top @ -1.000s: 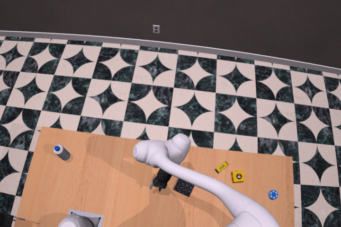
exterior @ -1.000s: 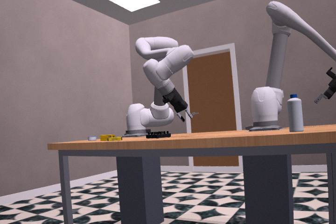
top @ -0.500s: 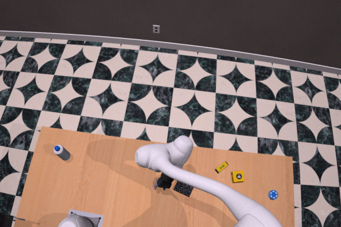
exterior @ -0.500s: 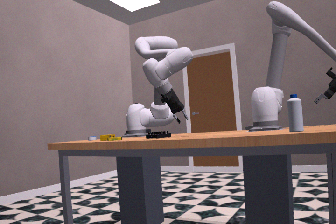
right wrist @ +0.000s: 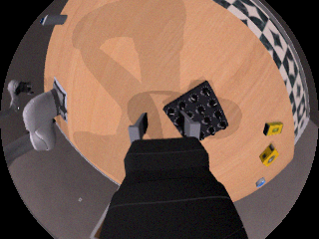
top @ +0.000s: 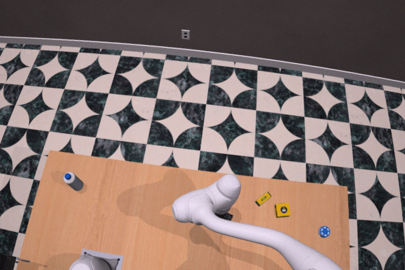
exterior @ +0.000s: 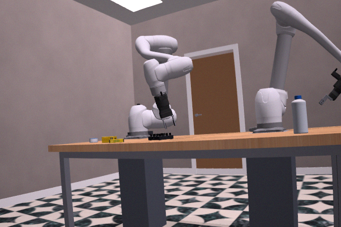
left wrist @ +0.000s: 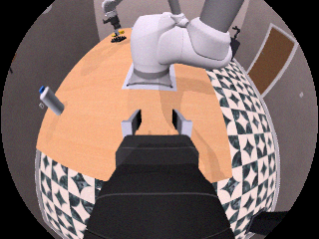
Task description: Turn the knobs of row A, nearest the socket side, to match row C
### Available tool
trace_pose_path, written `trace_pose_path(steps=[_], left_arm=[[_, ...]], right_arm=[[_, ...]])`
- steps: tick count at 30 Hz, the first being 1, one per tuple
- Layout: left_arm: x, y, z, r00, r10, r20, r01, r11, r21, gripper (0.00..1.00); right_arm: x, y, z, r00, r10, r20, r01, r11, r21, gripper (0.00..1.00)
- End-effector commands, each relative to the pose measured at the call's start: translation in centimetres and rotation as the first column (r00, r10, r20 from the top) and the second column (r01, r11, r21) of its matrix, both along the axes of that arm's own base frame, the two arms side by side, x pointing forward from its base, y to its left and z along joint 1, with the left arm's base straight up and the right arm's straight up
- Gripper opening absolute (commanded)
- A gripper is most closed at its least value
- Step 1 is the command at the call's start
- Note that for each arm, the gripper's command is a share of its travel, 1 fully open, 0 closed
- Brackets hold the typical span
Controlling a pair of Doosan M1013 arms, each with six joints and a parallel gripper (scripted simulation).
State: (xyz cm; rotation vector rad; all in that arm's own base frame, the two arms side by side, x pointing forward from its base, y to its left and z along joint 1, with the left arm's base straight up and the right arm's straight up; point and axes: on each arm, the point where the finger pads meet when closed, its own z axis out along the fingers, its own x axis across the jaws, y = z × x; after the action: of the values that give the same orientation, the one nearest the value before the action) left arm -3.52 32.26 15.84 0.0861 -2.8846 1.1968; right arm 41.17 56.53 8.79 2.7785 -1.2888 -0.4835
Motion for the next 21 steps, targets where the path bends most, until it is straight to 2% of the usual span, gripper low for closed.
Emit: trace_pose_path(steps=[1, 7, 14, 21], left_arm=[[0.0, 0.0, 0.0, 1.000, 0.000, 0.000, 0.000, 1.000, 0.001, 1.00], [0.0, 0.0, 0.0, 1.000, 0.000, 0.000, 0.000, 1.000, 0.001, 1.00], [0.0, 0.0, 0.0, 1.000, 0.000, 0.000, 0.000, 1.000, 0.001, 1.00], [0.0, 0.0, 0.0, 1.000, 0.000, 0.000, 0.000, 1.000, 0.001, 1.00]], right_arm=[[0.6, -2.1, -0.1, 0.988, 0.130, 0.085, -0.131, 0.991, 0.011, 1.00], [1.4, -5.3, -0.2, 0.925, 0.327, 0.192, -0.330, 0.944, -0.016, 1.00], [2.2, -8.9, -0.1, 0.781, 0.553, 0.291, -0.555, 0.828, -0.086, 1.00], [2.2, -9.2, -0.1, 0.765, 0.572, 0.297, -0.573, 0.814, -0.093, 1.00]])
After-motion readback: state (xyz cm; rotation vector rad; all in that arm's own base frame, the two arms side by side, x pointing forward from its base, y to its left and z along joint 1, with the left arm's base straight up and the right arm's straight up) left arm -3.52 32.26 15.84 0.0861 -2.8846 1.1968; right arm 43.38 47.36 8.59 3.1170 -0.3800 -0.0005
